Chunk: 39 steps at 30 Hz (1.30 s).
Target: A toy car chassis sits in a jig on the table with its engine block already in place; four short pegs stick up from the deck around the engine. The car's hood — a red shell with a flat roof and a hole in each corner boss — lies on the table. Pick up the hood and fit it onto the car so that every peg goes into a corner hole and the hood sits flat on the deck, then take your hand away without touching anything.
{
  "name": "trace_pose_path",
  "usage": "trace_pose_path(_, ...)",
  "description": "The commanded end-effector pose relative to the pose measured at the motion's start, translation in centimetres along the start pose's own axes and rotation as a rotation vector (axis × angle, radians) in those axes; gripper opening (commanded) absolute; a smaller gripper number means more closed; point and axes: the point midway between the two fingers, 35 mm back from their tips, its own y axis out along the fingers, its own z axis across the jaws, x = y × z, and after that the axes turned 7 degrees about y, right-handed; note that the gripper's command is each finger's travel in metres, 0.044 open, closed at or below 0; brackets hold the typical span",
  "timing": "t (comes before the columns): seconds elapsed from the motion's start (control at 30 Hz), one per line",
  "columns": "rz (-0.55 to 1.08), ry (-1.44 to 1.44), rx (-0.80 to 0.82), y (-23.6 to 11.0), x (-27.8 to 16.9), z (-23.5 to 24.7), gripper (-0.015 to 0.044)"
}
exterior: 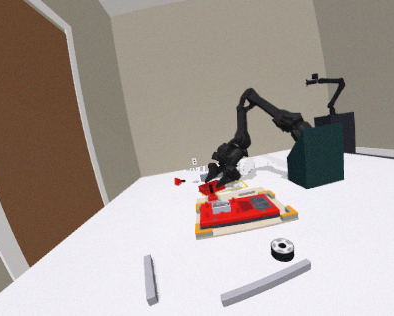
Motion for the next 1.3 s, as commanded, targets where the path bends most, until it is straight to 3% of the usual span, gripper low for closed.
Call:
trace_pose_path(0.0, -0.005, -0.004, 0.004, 0.2, -0.1, 0.1, 0.044)
trace_pose_path(0.57, -0.005, -0.004, 0.004, 0.6, -0.9, 0.0, 0.044)
trace_pose_path(0.7, 0.0, 0.0, 0.0, 0.4, -0.8, -0.1, 0.0335)
trace_pose_path(1.0, 0.0, 0.0, 0.0, 0.4, -0.8, -0.1, 0.0275)
trace_pose_path(1.27, 0.0, 0.0, 0.001, -0.4, 1.0, 0.0, 0.0065)
